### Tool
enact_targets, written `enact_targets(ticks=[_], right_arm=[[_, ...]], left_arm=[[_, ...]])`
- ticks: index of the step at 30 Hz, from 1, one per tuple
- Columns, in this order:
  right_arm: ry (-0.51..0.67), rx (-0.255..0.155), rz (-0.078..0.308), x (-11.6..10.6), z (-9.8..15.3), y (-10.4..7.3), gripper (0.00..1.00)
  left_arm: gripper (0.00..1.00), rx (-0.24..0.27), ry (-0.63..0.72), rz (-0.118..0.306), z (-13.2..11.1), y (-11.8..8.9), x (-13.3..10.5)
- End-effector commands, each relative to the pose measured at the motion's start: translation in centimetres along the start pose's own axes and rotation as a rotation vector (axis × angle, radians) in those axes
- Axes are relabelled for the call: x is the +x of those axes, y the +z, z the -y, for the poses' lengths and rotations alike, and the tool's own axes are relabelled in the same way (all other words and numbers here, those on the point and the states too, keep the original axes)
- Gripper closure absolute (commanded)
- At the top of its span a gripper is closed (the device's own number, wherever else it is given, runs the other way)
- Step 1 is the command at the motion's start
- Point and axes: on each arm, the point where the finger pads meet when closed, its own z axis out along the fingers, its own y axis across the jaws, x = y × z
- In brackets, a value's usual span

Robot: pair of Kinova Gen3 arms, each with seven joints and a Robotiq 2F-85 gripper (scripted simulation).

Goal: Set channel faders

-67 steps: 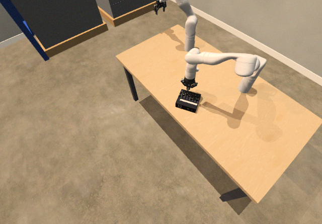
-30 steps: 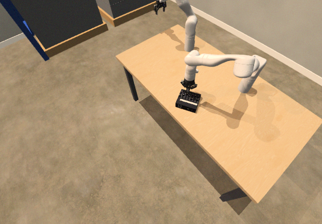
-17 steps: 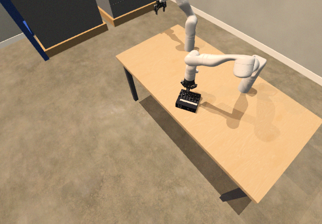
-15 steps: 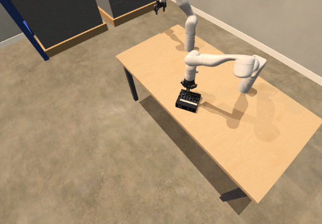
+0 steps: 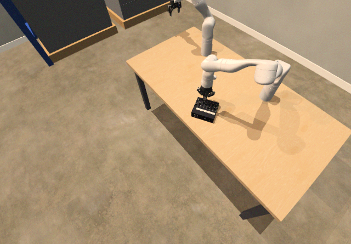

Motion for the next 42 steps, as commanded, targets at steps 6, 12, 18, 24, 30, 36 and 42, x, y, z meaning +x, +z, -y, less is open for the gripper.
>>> enact_targets(ticks=[6, 12, 18, 24, 30, 36, 42], right_arm=[[0.0, 0.0, 0.002, 0.0, 0.0, -0.1, 0.002], [0.0, 0.0, 0.002, 0.0, 0.0, -0.1, 0.002], [0.0, 0.0, 0.002, 0.0, 0.0, -0.1, 0.002], [0.0, 0.0, 0.002, 0.0, 0.0, -0.1, 0.002], [0.0, 0.0, 0.002, 0.0, 0.0, -0.1, 0.002], [0.0, 0.0, 0.002, 0.0, 0.0, -0.1, 0.002], [0.0, 0.0, 0.002, 0.0, 0.0, -0.1, 0.002]], left_arm=[[0.903, 0.001, 0.0, 0.001, 0.0, -0.1, 0.0], [0.903, 0.001, 0.0, 0.001, 0.0, 0.1, 0.0], [0.903, 0.001, 0.0, 0.001, 0.0, 0.3, 0.0], [0.903, 0.001, 0.0, 0.001, 0.0, 0.7, 0.0], [0.903, 0.001, 0.0, 0.001, 0.0, 1.1, 0.0], [0.903, 0.001, 0.0, 0.001, 0.0, 1.1, 0.0], [0.903, 0.001, 0.0, 0.001, 0.0, 1.1, 0.0]])
